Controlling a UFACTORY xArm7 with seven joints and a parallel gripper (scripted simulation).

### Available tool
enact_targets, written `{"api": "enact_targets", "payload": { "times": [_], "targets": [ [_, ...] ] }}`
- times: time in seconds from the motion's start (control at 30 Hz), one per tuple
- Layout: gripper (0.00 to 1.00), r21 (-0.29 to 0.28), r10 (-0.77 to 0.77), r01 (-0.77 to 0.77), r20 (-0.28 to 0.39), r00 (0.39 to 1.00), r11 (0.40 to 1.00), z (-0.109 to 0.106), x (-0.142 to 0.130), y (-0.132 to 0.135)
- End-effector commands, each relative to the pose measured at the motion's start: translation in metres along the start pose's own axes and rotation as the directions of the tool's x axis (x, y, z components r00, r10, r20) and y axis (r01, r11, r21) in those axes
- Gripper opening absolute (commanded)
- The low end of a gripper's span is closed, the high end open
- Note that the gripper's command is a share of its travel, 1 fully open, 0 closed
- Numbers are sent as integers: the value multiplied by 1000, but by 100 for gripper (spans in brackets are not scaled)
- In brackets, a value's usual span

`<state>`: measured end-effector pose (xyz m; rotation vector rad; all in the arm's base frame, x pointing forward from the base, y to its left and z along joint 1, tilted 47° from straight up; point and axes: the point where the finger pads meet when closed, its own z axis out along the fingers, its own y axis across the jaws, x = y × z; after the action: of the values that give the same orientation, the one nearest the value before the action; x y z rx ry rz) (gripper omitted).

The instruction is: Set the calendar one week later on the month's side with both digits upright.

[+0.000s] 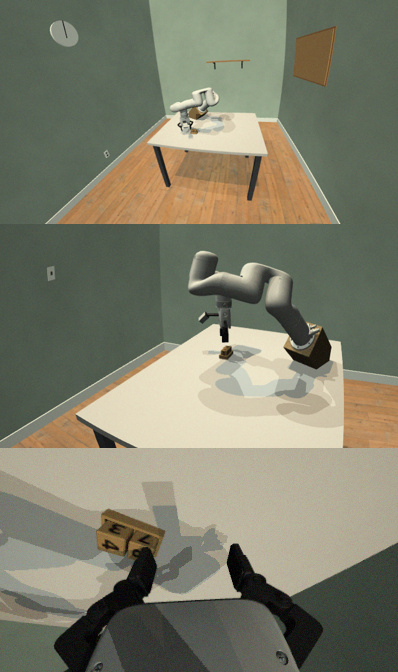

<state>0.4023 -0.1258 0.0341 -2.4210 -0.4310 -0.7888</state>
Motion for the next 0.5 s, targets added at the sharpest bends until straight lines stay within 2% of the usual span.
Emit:
{"api": "enact_targets", "payload": {
  "times": [0.0,0.1,0.13,0.23,0.4,0.47],
  "targets": [
    [100,-3,135,-135,-1,991,991,-2,-4,0],
    [100,-4,242,-242,-2,970,970,-2,-6,0],
    [100,-4,247,-247,-2,969,969,-2,-6,-1],
    [100,-4,247,-247,-2,969,969,-2,-28,-7],
    [100,-3,262,-262,-2,965,965,-2,-29,-7],
    [100,-3,333,-333,-2,943,943,-2,-31,-7]
  ]
}}
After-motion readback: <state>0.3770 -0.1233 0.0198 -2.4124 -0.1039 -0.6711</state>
